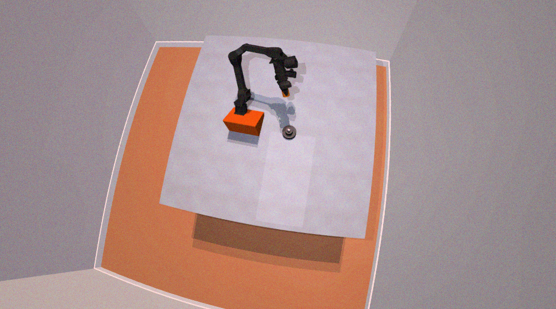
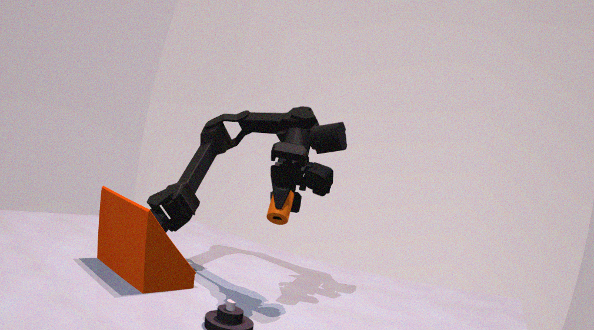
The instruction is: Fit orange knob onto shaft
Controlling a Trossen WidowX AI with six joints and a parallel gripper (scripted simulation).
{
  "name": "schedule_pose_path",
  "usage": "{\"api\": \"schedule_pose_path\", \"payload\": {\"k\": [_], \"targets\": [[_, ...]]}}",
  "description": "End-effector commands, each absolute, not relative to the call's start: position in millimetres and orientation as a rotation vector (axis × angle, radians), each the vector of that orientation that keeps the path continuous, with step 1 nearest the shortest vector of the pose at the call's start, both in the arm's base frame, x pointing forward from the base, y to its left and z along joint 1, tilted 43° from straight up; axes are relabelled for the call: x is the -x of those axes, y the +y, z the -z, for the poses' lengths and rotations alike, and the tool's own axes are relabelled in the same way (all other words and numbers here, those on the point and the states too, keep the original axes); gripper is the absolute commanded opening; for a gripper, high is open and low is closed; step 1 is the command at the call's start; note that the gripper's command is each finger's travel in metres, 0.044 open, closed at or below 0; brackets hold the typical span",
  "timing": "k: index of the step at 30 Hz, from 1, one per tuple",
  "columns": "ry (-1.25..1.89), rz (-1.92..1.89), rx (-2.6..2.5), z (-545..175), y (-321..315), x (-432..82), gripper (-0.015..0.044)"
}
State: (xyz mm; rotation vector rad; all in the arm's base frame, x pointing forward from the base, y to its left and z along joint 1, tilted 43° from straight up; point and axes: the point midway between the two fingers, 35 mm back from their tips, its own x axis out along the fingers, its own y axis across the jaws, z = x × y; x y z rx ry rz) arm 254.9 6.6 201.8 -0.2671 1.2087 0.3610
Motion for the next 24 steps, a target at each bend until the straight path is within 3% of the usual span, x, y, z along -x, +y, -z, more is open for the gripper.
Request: {"api": "schedule_pose_path", "payload": {"k": [1, 24], "targets": [[1.223, -0.463, 0.197, -194.0, 10.1, -256.6, 0.0], [1.27, -0.951, -0.155, -150.8, 30.9, -263.9, 0.0]]}}
